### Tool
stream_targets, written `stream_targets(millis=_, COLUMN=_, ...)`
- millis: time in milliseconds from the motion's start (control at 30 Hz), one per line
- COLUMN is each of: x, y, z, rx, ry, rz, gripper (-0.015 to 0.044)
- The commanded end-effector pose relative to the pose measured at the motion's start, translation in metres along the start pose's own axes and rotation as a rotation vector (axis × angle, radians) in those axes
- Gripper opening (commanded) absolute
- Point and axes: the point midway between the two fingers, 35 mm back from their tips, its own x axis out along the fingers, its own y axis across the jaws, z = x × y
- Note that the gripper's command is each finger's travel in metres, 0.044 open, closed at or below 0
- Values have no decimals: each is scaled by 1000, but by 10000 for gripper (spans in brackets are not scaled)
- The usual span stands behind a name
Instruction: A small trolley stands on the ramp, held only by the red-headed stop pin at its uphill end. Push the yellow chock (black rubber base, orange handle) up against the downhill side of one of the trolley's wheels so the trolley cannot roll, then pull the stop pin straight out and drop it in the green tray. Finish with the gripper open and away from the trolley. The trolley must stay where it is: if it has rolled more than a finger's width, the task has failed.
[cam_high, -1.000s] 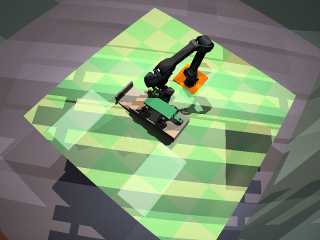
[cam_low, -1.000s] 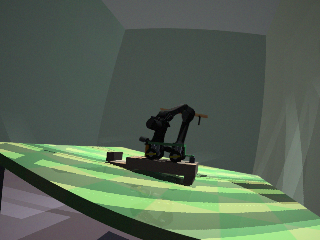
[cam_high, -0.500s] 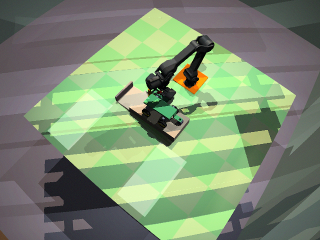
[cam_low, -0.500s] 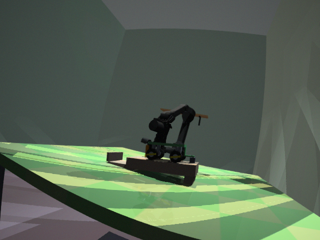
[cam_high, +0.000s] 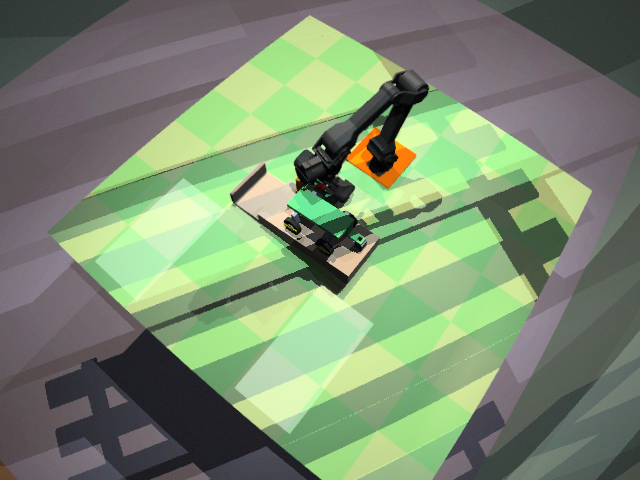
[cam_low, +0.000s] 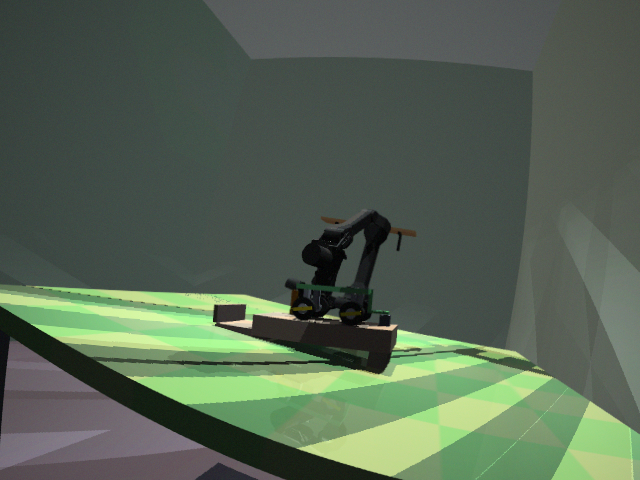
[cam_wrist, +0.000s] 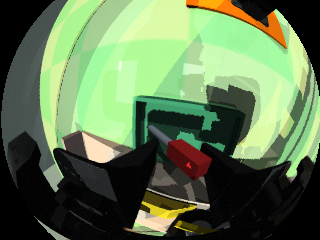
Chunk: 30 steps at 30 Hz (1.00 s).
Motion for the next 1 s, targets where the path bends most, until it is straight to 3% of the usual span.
stream_targets(millis=0, x=1, y=-2, z=0, rx=4, ry=1, rz=6, gripper=190)
stream_targets(millis=833, x=10, y=-18, z=-1, rx=4, ry=1, rz=5, gripper=190)
stream_targets(millis=967, x=9, y=-17, z=-1, rx=0, ry=3, rz=0, gripper=295)
